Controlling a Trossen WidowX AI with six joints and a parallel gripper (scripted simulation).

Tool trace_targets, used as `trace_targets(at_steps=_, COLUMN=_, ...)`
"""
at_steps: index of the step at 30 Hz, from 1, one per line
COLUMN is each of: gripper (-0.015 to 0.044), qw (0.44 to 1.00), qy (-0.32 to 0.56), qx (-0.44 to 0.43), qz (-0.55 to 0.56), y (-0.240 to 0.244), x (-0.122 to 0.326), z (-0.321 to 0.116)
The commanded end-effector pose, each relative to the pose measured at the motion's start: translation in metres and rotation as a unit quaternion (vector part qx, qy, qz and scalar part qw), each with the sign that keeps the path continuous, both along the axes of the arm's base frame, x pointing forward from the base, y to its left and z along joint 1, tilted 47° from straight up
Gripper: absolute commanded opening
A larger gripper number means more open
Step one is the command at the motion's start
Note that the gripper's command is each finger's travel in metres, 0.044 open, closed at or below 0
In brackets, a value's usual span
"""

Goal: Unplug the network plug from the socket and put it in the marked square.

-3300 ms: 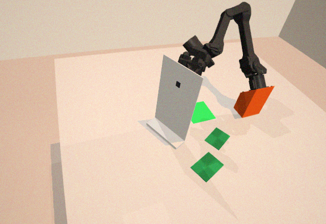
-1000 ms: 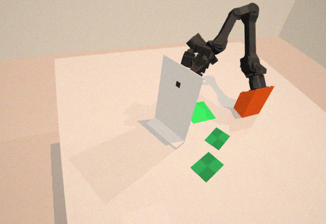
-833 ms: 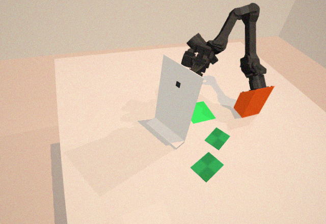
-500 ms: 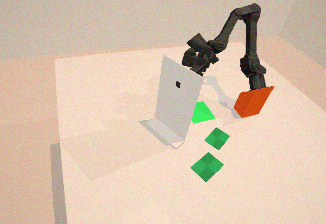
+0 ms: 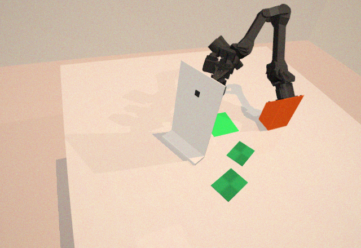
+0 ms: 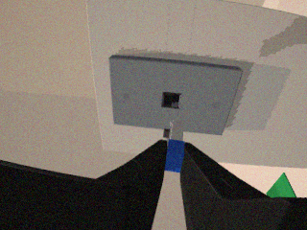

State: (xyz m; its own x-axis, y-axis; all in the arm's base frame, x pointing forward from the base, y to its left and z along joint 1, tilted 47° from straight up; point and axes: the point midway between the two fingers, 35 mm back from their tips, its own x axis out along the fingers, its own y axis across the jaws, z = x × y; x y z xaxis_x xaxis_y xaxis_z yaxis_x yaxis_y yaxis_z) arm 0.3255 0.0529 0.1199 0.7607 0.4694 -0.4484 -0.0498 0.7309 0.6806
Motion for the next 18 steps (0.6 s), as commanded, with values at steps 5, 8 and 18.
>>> trace_targets(at_steps=5, gripper=0.0, qw=1.0, qy=0.0, qx=0.0, qz=-0.001, y=0.015, x=-0.007, z=0.015)
trace_targets(at_steps=8, gripper=0.0, qw=1.0, qy=0.0, qx=0.0, qz=0.0, y=0.021, x=-0.011, z=0.022)
trace_targets(at_steps=18, gripper=0.0, qw=1.0, qy=-0.001, qx=0.002, qz=0.001, y=0.039, x=-0.026, z=0.041)
